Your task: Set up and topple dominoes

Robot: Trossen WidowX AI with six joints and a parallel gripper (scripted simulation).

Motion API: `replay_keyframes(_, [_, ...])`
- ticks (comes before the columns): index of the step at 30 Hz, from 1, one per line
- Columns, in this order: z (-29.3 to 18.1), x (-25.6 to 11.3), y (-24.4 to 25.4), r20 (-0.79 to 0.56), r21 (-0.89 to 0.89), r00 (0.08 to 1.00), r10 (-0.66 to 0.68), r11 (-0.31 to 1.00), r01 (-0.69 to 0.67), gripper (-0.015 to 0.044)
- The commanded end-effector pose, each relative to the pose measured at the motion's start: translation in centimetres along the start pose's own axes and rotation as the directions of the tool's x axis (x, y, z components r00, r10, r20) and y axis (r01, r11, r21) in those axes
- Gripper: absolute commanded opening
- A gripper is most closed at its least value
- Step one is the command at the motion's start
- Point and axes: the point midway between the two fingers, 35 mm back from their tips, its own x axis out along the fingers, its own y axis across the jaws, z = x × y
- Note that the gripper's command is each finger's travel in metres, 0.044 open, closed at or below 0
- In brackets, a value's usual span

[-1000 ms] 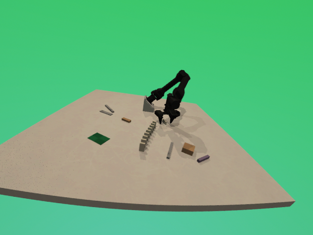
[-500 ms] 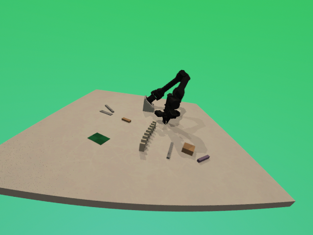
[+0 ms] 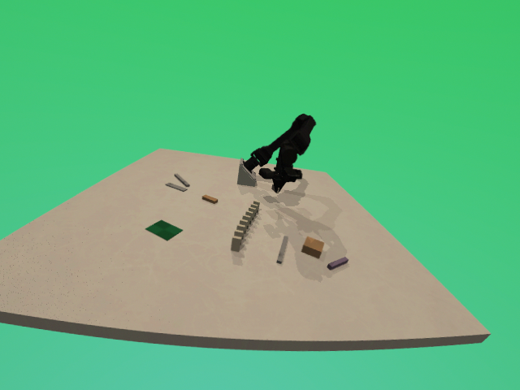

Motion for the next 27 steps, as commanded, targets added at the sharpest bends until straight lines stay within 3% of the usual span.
replay_keyframes(1, [-0.2,-4.6,0.4,0.008,-0.005,1.000,0.002,1.000,-0.002,0.0026])
replay_keyframes(6, [-0.5,-9.0,0.5,0.007,-0.004,1.000,0.001,1.000,-0.001,0.0026])
replay_keyframes(11, [0.0,-9.0,1.5,0.006,0.011,1.000,-0.003,1.000,0.003,0.0026])
replay_keyframes(18, [2.2,-9.1,11.4,0.010,0.179,1.000,0.004,0.984,-0.006,0.0026])
replay_keyframes(27, [2.2,-9.0,11.6,0.012,0.175,1.000,-0.007,0.985,0.004,0.0026])
